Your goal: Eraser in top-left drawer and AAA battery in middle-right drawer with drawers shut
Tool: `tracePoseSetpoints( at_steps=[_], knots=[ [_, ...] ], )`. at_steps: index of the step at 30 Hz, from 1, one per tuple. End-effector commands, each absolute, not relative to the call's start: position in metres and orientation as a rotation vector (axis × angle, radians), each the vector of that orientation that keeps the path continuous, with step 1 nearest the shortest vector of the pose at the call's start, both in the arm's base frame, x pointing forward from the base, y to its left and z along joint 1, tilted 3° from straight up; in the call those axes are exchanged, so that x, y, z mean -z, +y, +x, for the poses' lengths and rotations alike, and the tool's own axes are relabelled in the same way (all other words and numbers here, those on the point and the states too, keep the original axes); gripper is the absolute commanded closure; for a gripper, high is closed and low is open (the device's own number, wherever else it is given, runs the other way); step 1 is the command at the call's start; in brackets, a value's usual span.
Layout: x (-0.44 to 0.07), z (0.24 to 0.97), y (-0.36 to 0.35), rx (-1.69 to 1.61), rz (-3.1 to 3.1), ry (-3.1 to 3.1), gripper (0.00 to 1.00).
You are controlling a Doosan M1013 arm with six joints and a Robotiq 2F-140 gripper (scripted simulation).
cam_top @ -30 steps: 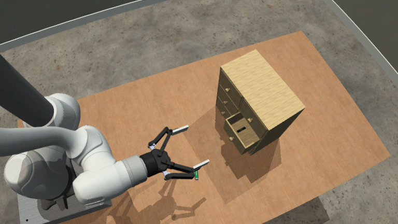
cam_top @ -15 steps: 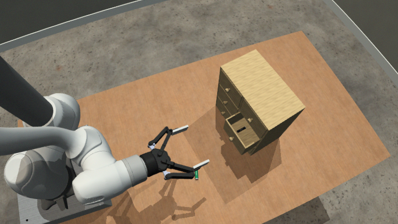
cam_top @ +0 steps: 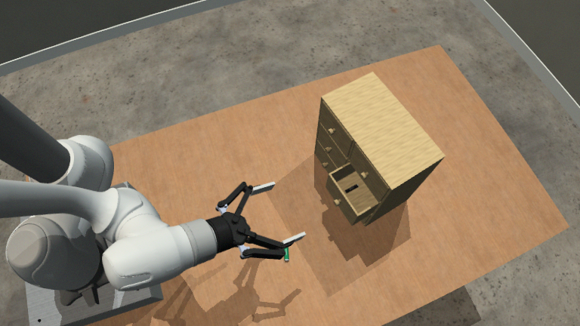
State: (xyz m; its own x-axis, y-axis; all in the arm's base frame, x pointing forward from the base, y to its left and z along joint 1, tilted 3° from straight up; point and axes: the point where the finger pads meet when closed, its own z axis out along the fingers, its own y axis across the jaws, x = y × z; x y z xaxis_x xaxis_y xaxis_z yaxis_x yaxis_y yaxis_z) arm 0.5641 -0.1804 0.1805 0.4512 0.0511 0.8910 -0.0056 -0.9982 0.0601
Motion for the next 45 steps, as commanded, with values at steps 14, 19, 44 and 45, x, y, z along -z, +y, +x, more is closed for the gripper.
tracePoseSetpoints(
  at_steps=[14,19,44,45],
  knots=[
    [-0.187,0.564,-0.179,-1.347,2.783,0.036,0.0],
    [-0.188,0.564,-0.179,-1.278,2.814,0.034,0.0],
    [-0.199,0.564,-0.178,-0.798,2.983,0.021,0.0],
    [-0.2,0.564,-0.179,-0.762,2.992,0.019,0.0]
  ],
)
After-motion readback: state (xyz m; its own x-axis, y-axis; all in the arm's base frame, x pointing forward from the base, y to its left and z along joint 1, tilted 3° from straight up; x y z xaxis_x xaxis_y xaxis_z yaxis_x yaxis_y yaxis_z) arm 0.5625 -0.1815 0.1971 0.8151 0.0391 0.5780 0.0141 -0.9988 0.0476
